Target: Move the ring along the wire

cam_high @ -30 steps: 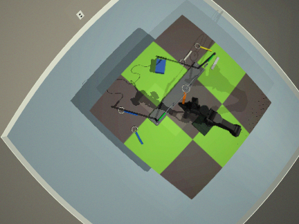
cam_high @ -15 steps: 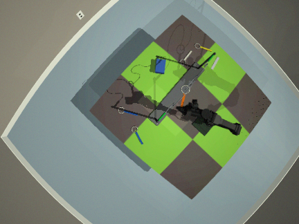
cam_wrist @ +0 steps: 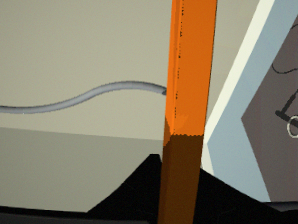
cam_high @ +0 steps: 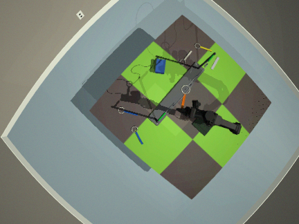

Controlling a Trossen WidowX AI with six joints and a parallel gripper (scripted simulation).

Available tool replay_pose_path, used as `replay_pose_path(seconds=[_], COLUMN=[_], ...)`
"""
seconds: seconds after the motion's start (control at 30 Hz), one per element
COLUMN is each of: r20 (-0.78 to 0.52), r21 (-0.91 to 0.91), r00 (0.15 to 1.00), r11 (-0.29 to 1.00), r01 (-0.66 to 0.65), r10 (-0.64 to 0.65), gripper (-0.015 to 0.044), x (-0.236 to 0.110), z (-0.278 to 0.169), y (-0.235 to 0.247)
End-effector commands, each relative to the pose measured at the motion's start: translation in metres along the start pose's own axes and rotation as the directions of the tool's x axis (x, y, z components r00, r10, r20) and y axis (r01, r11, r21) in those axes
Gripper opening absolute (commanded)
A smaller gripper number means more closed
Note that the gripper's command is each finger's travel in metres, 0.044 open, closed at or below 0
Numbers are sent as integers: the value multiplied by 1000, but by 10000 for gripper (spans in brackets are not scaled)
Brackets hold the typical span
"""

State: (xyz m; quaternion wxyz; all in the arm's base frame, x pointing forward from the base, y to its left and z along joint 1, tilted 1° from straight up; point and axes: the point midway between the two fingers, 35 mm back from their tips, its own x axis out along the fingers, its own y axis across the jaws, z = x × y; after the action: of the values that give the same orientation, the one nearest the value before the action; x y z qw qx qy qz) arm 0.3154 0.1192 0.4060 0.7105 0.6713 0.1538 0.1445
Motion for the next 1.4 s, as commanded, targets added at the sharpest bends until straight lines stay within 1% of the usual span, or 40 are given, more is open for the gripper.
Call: replay_pose_path(seconds=[0.0, 0.37, 0.73, 1.0, 1.37], r20=[-5, 14, 42, 49, 36], r21=[69, 283, 429, 461, 423], r00=[999, 988, 972, 968, 975], r11=[997, 947, 875, 855, 880], r01=[-40, -151, -225, -239, -215], r10=[40, 154, 229, 245, 221], gripper=[-150, -150, -150, -150, -150], x=[0, -4, -10, -14, -15], z=[-1, 6, 18, 25, 27], y=[14, 51, 80, 90, 94])
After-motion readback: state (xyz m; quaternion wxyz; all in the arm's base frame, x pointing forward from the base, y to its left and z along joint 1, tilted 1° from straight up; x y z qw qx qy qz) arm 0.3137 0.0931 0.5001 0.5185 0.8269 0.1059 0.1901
